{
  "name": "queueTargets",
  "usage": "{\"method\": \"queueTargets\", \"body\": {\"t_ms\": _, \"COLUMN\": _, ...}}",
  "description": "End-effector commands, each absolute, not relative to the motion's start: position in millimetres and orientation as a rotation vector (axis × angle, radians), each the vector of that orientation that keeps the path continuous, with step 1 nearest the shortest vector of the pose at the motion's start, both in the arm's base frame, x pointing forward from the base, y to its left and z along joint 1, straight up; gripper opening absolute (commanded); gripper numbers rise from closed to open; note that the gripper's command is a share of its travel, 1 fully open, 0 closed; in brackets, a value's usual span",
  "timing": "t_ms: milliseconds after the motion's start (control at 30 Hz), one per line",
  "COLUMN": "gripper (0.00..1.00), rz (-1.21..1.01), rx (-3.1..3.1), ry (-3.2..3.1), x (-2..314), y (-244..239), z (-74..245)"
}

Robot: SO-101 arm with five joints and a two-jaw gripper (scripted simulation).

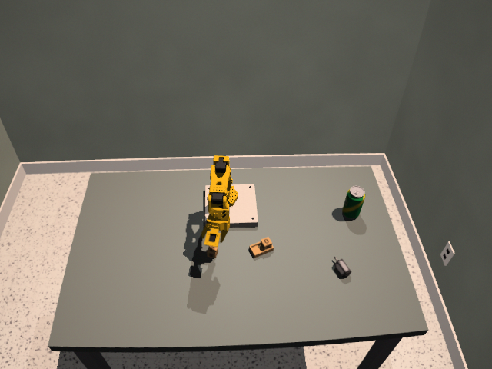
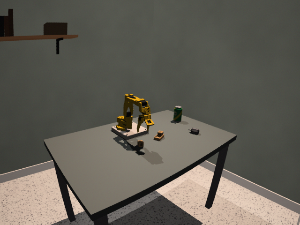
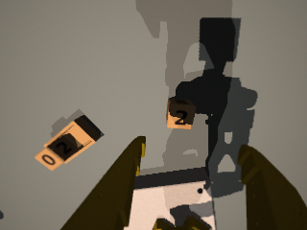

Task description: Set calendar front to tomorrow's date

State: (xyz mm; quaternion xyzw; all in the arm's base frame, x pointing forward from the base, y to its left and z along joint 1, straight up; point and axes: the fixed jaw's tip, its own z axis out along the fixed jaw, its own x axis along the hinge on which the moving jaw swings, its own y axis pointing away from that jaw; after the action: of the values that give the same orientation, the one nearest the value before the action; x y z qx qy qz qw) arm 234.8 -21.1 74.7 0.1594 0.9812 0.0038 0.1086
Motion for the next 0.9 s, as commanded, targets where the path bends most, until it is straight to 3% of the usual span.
{"method": "queueTargets", "body": {"t_ms": 0, "gripper": 0.35, "rz": 0.006, "rx": 0.511, "ry": 2.994, "x": 229.4, "y": -22.5, "z": 49.6}}
{"method": "queueTargets", "body": {"t_ms": 233, "gripper": 0.35, "rz": 0.000, "rx": 0.528, "ry": 3.094, "x": 221.5, "y": -21.5, "z": 29.8}}
{"method": "queueTargets", "body": {"t_ms": 867, "gripper": 0.35, "rz": 0.000, "rx": 0.558, "ry": 3.102, "x": 221.5, "y": -25.7, "z": 26.4}}
